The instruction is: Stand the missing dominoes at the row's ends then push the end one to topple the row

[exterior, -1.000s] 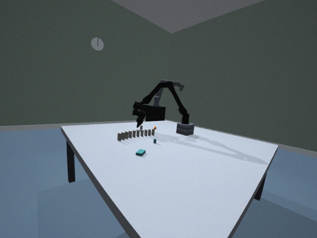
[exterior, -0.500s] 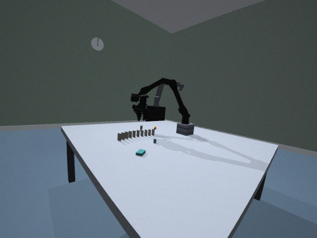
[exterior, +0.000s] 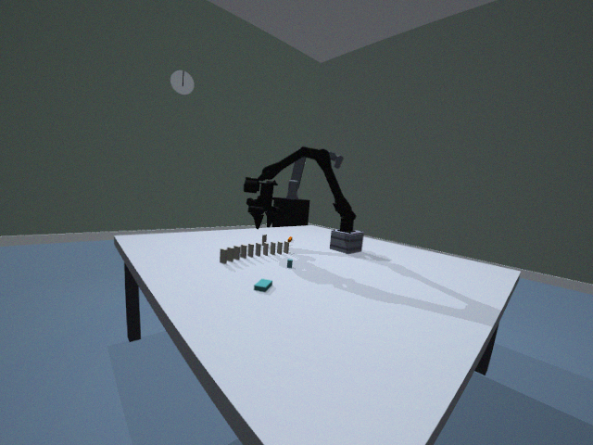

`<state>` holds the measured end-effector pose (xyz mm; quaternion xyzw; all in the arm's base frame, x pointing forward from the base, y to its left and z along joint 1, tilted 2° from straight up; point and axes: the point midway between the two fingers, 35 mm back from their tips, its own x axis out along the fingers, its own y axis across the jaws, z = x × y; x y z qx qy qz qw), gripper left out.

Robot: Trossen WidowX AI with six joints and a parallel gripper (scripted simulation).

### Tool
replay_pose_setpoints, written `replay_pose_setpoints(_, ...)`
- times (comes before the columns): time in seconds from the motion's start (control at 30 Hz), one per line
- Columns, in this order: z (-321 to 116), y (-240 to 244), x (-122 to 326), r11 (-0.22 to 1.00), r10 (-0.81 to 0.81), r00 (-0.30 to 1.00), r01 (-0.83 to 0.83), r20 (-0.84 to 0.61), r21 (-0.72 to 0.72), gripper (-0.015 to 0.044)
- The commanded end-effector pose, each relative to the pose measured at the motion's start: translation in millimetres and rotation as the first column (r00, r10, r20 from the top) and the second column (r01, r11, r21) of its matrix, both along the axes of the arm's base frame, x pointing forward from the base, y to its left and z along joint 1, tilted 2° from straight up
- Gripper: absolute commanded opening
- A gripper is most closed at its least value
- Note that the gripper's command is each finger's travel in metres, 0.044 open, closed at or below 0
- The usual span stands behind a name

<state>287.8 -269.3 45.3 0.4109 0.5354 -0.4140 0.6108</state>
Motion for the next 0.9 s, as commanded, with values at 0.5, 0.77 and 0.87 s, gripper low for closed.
replay_pose_setpoints(0.5,-53.7,3.1,-3.5,1.000,-0.007,1.000,0.008,-0.027,0.020,0.0440)
replay_pose_setpoints(0.77,-54.0,3.1,-3.5,1.000,-0.007,1.000,0.008,-0.027,0.020,0.0309)
replay_pose_setpoints(0.87,-54.0,3.1,-3.5,1.000,-0.007,1.000,0.008,-0.027,0.020,0.0230)
